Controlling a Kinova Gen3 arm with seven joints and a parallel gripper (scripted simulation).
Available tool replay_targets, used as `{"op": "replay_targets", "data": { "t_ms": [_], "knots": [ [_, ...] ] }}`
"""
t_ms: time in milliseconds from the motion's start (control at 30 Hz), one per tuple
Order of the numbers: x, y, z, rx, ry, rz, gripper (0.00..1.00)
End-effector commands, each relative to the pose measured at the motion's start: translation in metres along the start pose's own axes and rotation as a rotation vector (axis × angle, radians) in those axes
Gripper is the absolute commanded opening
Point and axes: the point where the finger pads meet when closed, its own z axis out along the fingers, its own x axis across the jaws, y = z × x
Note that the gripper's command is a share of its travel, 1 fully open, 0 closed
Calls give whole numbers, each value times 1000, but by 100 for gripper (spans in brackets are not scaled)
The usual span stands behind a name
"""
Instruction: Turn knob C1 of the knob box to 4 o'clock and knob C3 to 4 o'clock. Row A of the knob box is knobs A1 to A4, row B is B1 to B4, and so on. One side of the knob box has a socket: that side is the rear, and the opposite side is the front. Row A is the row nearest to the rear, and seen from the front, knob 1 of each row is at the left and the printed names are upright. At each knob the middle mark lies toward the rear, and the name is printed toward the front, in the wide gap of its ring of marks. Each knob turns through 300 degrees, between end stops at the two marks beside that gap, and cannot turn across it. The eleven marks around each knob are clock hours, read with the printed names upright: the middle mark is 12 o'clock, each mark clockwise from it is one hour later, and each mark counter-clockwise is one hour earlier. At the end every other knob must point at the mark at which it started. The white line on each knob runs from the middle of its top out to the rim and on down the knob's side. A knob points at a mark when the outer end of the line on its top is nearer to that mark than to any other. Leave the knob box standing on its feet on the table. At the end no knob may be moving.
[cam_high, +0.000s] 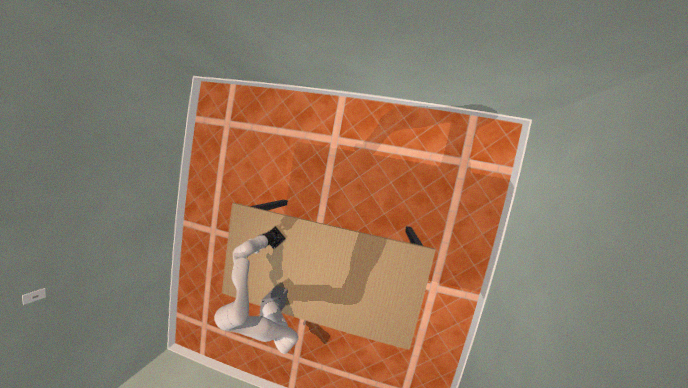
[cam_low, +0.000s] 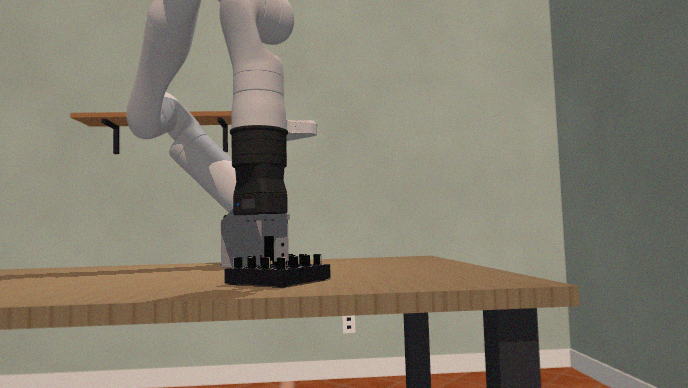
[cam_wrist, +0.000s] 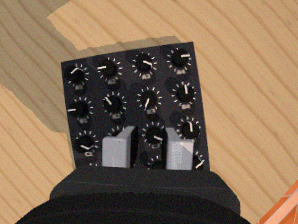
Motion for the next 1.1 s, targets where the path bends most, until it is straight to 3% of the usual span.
{"op": "replay_targets", "data": {
  "t_ms": [0, 400, 933, 967, 1067],
  "knots": [
    [-1, -1, -9, 2, -2, 8, 46],
    [3, -1, -35, 0, 7, 7, 46],
    [4, 0, -37, -1, 11, 7, 46],
    [4, 0, -37, -1, 11, 7, 100],
    [2, -1, -40, 1, 5, 7, 100]
  ]
}}
